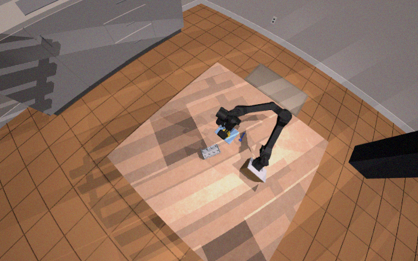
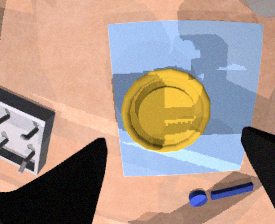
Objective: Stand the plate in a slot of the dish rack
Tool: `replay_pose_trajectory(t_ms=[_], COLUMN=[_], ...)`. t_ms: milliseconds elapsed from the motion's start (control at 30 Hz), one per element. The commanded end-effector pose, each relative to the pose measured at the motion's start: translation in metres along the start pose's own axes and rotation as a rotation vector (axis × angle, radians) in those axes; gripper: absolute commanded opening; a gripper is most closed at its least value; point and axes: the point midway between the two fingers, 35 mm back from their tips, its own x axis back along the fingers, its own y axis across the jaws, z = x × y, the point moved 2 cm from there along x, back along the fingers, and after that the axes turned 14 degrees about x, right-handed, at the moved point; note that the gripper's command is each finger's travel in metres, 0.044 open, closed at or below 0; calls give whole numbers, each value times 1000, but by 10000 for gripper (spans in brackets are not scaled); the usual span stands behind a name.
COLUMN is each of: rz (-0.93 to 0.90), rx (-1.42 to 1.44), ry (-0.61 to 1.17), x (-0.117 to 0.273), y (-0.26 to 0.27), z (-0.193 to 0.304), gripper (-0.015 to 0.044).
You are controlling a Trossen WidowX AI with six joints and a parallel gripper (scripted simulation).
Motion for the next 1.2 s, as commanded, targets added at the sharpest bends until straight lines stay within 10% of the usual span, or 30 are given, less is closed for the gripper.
replay_pose_trajectory(t_ms=[0,1167], rz=[1,5], rx=[11,11], ry=[13,14], x=[-8,-58], y=[1,1], z=[3,4], gripper=[400,400])
